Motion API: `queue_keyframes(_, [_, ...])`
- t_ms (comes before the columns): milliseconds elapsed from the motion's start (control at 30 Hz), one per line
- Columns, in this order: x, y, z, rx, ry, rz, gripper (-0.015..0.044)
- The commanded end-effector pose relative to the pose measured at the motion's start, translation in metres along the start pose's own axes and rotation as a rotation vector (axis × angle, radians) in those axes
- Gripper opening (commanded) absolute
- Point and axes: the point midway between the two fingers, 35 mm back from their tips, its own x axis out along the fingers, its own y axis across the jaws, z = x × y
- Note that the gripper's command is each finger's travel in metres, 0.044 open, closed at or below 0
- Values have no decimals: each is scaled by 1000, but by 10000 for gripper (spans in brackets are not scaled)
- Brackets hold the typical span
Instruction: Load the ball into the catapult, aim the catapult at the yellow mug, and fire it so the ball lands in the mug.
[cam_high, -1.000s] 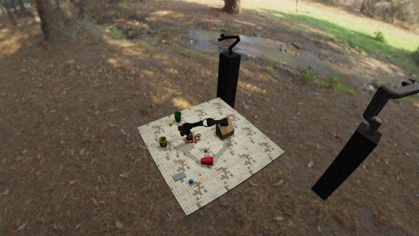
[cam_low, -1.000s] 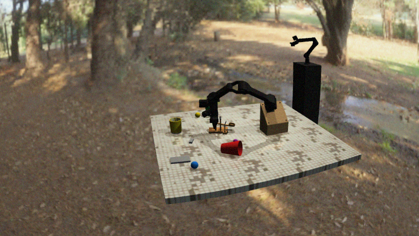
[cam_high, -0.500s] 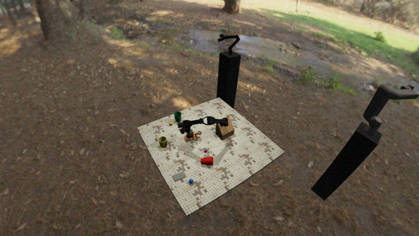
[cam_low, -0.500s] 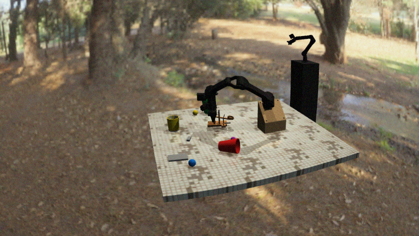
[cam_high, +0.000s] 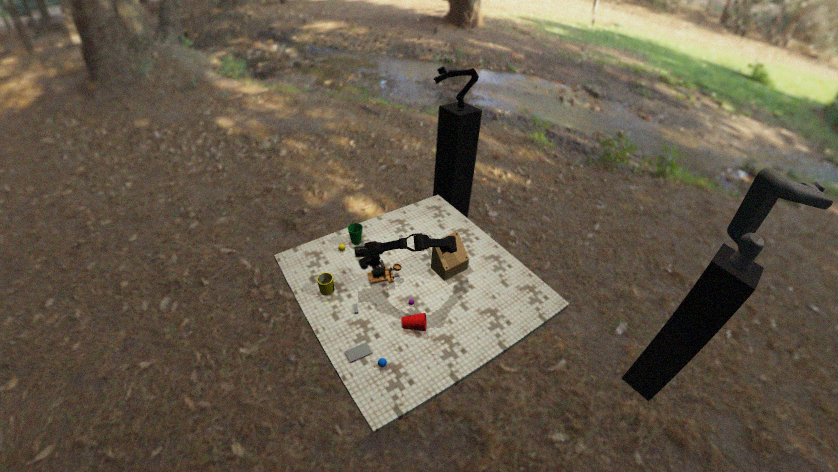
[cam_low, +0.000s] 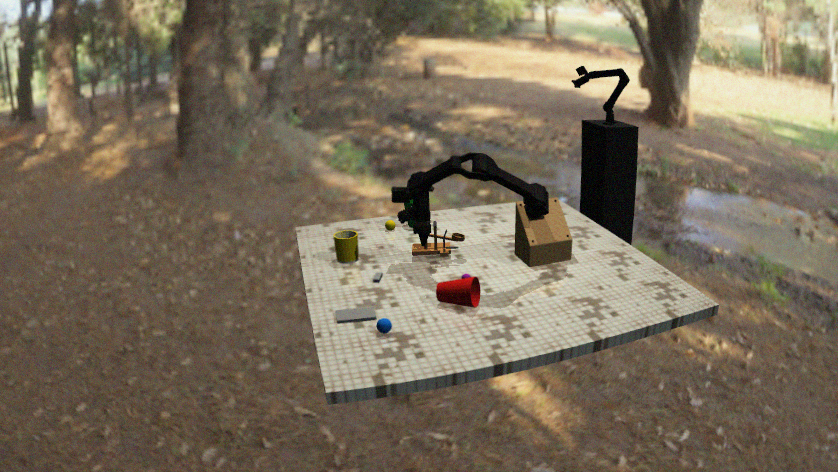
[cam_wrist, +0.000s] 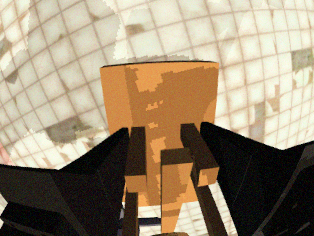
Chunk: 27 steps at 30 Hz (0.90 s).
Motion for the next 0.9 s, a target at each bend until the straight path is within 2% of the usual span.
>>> queue_keyframes(0, [1,-3,1,14,-11,5,0])
queue_keyframes(733, [28,-1,-1,4,0,2,0])
queue_keyframes(867, [28,-1,-1,4,0,2,105])
